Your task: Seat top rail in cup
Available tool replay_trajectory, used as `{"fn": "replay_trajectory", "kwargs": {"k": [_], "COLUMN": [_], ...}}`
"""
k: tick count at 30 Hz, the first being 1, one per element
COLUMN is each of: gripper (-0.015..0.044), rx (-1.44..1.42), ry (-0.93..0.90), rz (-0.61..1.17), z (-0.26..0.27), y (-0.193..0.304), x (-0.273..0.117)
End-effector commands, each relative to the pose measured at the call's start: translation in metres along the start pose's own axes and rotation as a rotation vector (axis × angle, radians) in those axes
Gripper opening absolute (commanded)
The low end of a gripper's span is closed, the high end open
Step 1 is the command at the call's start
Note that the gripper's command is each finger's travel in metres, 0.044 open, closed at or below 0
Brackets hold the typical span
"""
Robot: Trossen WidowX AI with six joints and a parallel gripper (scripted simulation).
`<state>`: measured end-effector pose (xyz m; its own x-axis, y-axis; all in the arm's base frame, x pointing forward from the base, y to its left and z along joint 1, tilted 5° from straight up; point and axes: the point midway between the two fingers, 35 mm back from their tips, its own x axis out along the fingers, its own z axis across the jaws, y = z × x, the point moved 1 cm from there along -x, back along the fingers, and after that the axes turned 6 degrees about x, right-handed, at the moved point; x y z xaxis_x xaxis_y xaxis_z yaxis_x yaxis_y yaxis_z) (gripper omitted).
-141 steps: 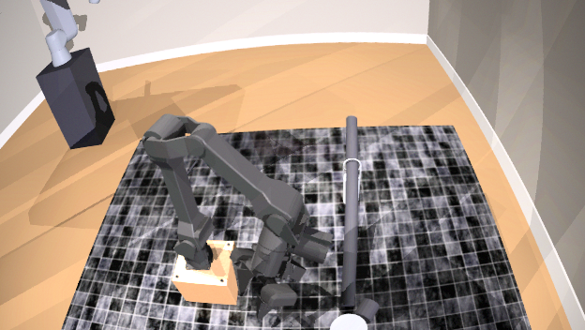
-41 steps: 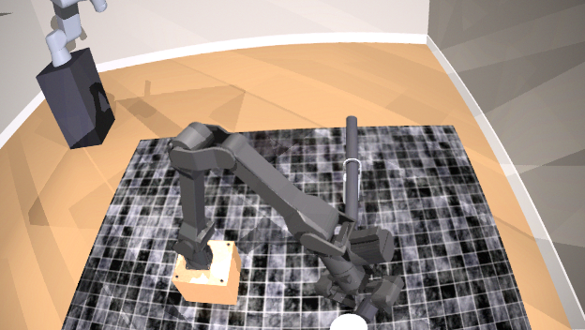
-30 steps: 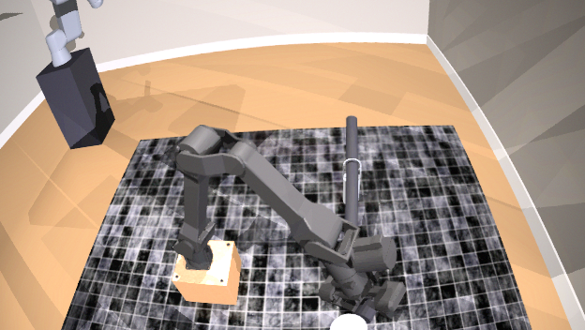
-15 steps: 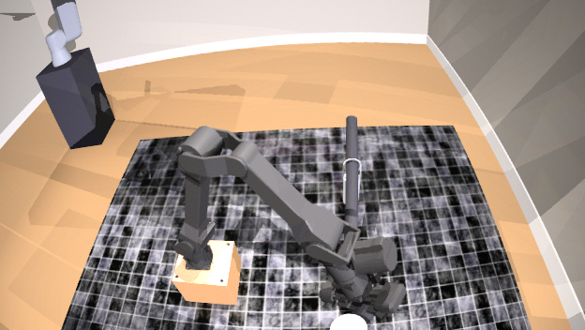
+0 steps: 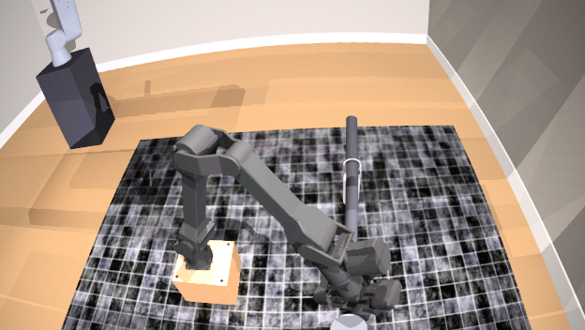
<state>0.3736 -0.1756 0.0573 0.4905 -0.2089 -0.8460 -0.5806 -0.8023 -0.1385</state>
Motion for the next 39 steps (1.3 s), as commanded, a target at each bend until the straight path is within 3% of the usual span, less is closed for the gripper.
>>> {"fn": "replay_trajectory", "kwargs": {"k": [1,39], "gripper": [0.0,0.0], "rx": [-0.038,-0.344], "ry": [0.001,-0.02], "rz": [-0.019,-0.191], "z": [0.002,0.029], "y": [0.0,0.012], "x": [-0.002,-0.017]}}
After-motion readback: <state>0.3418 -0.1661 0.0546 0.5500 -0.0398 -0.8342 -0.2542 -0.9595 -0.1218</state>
